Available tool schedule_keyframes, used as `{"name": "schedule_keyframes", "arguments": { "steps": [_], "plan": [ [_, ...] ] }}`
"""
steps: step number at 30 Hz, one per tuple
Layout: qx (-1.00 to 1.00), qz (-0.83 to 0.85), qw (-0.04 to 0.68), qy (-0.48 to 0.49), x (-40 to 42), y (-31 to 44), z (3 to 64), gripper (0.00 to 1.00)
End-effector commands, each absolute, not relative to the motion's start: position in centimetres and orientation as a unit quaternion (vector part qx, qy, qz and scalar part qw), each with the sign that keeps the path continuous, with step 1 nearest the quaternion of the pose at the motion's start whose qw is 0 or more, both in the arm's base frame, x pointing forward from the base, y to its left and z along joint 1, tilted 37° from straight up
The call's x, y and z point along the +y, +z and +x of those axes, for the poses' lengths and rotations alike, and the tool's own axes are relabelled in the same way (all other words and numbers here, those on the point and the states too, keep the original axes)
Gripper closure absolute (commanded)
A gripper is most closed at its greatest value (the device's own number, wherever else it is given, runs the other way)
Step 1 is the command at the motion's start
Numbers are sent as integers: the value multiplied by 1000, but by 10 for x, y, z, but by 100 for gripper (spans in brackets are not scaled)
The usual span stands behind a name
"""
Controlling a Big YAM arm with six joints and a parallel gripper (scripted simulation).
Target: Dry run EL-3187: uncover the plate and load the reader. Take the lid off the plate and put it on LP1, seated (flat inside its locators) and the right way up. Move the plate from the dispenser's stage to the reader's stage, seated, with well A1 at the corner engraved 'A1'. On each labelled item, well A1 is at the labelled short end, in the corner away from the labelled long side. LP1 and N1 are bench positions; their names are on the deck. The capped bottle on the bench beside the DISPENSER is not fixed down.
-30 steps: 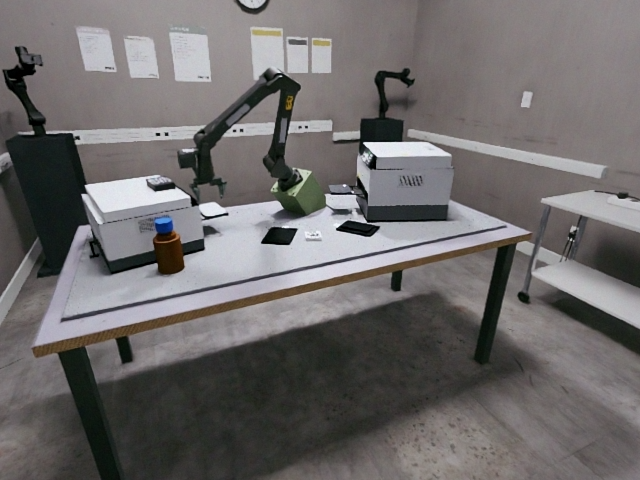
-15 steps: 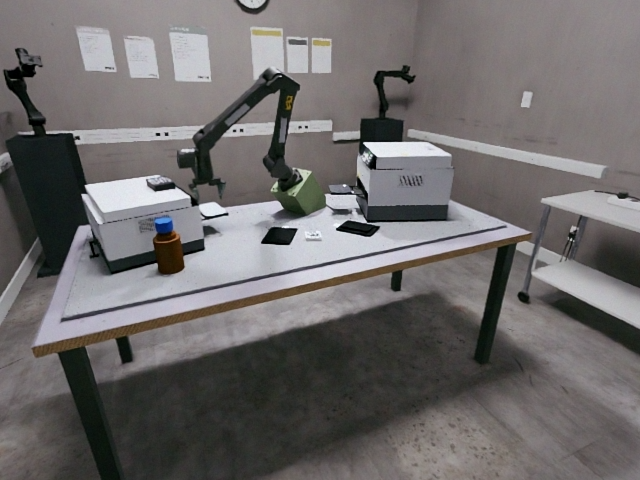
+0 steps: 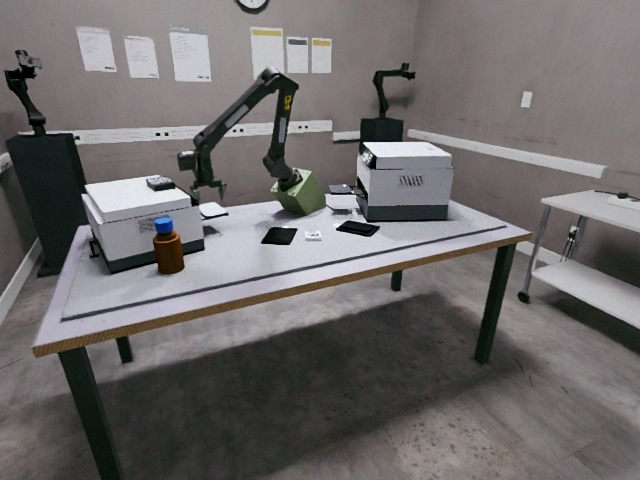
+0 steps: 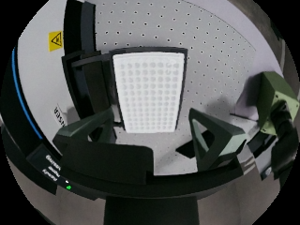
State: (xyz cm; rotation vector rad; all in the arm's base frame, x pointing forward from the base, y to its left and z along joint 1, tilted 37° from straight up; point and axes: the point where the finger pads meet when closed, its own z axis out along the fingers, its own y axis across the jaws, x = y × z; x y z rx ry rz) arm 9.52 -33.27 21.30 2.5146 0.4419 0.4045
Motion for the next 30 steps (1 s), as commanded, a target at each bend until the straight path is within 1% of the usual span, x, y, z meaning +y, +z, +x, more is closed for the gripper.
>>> {"name": "schedule_keyframes", "arguments": {
  "steps": [1,7,14,21,30],
  "plan": [
    [160,933,284,150,-342,222,97,0],
    [164,930,291,151,-349,224,101,0],
    [159,935,278,150,-342,208,98,0],
    [160,931,294,148,-349,219,96,0],
    [168,930,292,146,-348,225,96,0]
  ]
}}
